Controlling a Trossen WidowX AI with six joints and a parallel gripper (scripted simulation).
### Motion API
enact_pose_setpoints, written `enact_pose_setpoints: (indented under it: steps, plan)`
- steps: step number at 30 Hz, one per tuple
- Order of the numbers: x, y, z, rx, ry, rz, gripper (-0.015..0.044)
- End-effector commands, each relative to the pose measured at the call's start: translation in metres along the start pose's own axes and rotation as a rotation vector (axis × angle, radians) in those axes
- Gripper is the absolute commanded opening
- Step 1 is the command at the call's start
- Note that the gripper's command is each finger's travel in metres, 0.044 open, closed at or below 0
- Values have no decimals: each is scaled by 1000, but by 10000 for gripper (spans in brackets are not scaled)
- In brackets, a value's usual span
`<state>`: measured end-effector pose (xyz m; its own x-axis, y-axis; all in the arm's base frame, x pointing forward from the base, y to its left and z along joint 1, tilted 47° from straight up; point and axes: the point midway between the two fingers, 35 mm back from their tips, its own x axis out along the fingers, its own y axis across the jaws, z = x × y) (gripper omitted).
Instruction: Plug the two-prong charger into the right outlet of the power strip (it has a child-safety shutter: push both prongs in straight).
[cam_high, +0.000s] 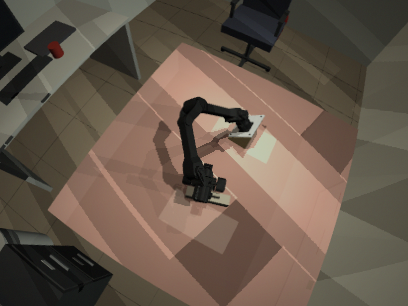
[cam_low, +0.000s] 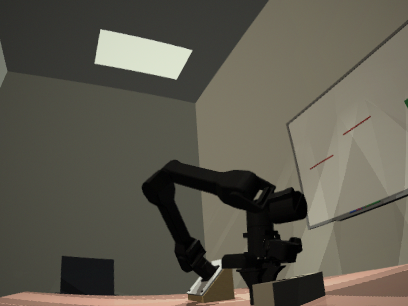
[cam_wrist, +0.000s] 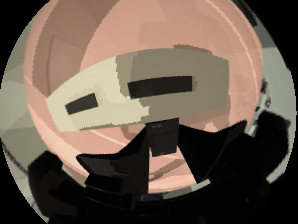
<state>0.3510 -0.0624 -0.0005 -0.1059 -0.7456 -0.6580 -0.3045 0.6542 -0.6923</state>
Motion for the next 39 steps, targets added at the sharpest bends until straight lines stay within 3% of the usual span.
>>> enact_pose_setpoints:
  steps: [1, 39]
  plan:
    - [-2, 1, 8, 15, -16, 3, 0]
    - [-2, 1, 11, 15, -16, 3, 0]
